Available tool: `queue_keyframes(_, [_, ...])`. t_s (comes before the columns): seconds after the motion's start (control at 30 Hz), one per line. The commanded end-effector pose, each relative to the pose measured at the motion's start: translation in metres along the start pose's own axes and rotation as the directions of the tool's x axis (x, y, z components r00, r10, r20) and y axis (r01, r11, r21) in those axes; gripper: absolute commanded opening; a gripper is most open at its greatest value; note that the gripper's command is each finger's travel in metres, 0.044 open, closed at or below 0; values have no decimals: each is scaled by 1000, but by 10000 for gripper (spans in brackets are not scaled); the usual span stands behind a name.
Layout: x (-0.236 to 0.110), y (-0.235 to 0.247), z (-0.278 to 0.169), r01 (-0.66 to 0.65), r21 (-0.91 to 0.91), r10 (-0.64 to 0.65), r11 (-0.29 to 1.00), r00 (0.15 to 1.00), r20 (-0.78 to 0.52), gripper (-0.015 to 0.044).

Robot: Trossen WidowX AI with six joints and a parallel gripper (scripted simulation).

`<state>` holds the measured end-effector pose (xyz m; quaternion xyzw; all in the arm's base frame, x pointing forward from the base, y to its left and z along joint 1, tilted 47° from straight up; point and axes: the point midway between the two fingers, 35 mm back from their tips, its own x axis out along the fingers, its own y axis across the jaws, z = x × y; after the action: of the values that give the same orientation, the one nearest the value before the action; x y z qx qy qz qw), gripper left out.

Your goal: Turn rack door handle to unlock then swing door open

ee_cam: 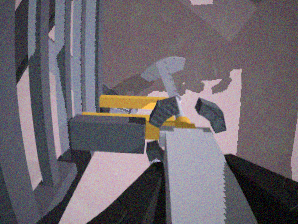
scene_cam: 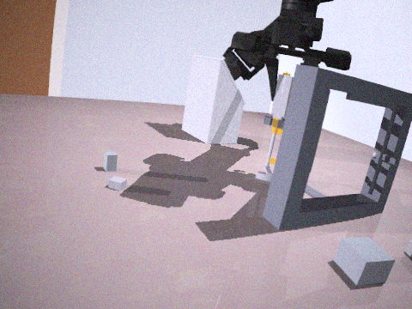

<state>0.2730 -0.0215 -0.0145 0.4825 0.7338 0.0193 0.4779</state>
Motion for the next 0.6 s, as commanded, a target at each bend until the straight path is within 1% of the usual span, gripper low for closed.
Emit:
queue_keyframes(0.0, [0, -9, 3, 1, -85, -1, 996, 1000, 3, 10])
queue_keyframes(0.57, [0, -40, 18, 4, -327, -2, 945, 1000, 5, 10])
